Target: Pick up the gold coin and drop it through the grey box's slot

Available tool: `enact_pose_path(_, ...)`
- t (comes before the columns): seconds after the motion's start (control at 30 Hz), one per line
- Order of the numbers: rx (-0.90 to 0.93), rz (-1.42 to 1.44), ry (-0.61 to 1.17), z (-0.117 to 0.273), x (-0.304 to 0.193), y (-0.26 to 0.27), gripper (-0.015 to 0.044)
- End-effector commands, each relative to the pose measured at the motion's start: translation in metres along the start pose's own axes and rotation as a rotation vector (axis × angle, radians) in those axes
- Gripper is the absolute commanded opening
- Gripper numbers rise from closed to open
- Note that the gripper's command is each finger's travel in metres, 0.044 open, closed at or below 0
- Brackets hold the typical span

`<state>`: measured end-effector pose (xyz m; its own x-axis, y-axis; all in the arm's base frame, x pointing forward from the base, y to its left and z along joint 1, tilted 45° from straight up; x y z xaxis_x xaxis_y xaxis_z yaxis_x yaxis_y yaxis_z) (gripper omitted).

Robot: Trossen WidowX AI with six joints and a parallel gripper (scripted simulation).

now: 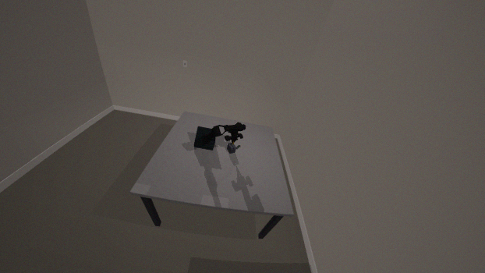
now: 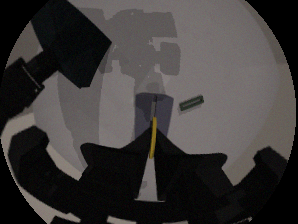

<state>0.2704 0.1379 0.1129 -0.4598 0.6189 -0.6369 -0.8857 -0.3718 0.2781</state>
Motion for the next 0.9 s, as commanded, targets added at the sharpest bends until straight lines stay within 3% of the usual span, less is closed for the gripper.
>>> enact_pose_path(0.0,0.002,0.005,0.002,-0.0012,0.0003,0.0014,0.0004)
enact_pose_path(0.87,0.000,0.005,0.000,-0.0087,0.0003,0.0018,0.0000)
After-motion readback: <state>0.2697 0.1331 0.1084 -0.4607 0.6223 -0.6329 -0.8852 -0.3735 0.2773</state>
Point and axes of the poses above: the point midway between the two fingers, 35 mm back from their tips, its own z axis back along the fingers, its own y axis across the jaws, x = y × z, the point moved 10 cm from there along z, back along the fingers, and after that the axes turned 5 degrees about -z, right-handed, at the moved point
